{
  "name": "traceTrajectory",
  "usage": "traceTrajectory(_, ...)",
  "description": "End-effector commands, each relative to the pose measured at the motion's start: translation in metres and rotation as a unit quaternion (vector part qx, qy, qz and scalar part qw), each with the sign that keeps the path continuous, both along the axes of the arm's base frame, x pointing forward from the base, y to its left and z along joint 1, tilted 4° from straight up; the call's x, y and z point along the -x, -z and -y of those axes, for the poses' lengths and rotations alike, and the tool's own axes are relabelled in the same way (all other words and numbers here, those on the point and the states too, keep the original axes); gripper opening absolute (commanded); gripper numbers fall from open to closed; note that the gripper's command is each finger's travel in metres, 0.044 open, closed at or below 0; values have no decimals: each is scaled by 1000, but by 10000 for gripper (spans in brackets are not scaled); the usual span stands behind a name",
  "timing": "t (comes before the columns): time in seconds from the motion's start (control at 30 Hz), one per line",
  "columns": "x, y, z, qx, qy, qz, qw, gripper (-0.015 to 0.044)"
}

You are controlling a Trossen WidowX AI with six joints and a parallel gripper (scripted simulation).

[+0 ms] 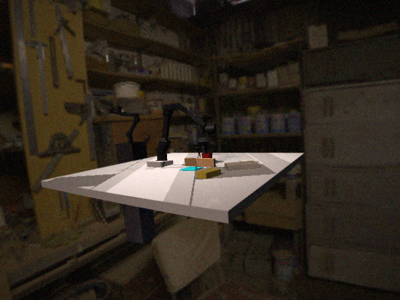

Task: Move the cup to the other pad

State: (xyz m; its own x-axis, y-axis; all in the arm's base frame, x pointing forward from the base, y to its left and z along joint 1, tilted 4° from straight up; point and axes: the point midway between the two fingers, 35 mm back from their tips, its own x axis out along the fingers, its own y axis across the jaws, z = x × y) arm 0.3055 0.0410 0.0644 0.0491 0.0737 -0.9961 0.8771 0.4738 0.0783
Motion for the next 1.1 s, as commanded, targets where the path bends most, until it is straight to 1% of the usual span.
traceTrajectory(0.0,1,8,-1,-1,2,-2,1000,148)
traceTrajectory(0.27,1,13,-1,-1,2,-2,1000,148)
traceTrajectory(1.0,1,12,-1,0,0,-2,1000,1)
traceTrajectory(1.07,1,12,-1,0,0,-2,1000,0)
